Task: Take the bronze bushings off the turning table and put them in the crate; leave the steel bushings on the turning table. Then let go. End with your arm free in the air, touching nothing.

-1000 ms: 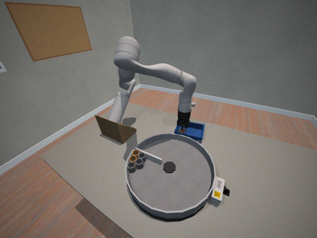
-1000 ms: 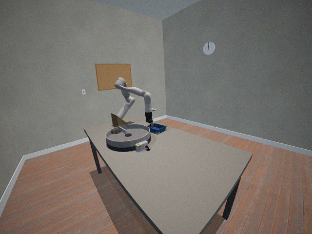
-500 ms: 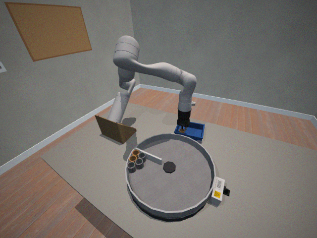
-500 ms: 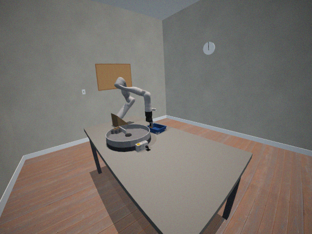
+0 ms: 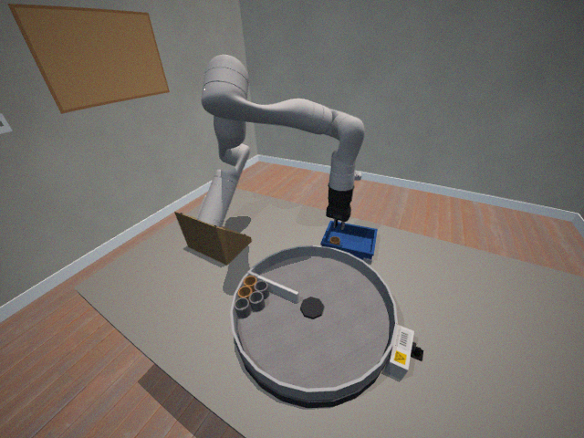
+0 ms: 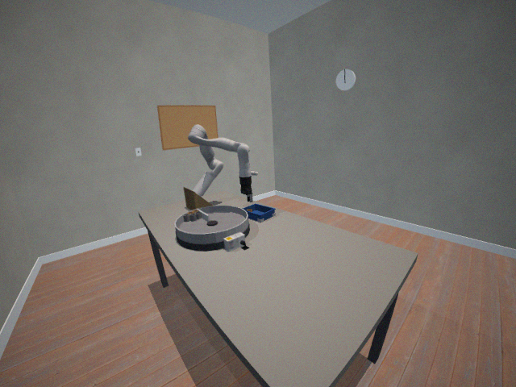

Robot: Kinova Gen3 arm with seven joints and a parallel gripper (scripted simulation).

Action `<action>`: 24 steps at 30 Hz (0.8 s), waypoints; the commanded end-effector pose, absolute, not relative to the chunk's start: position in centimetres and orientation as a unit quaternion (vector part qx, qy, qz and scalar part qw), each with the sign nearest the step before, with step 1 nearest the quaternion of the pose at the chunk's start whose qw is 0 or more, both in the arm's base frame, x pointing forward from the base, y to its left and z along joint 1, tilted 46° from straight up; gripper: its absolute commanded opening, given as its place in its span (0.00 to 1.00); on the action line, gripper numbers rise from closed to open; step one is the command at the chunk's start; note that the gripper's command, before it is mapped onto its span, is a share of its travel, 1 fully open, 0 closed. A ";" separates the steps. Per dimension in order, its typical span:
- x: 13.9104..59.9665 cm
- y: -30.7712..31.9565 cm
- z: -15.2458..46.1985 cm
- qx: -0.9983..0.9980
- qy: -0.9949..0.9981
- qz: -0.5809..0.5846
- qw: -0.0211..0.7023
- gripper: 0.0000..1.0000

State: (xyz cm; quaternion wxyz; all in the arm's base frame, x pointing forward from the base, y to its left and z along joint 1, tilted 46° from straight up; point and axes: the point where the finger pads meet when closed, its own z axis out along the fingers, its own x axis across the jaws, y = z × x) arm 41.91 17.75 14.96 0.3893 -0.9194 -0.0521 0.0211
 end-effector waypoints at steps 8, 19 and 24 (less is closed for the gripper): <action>42.4 17.0 15.1 -0.921 -0.045 0.016 0.387 0.47; 42.7 13.1 19.0 -0.921 -0.045 0.016 0.387 0.47; 42.7 13.1 19.0 -0.921 -0.045 0.016 0.387 0.47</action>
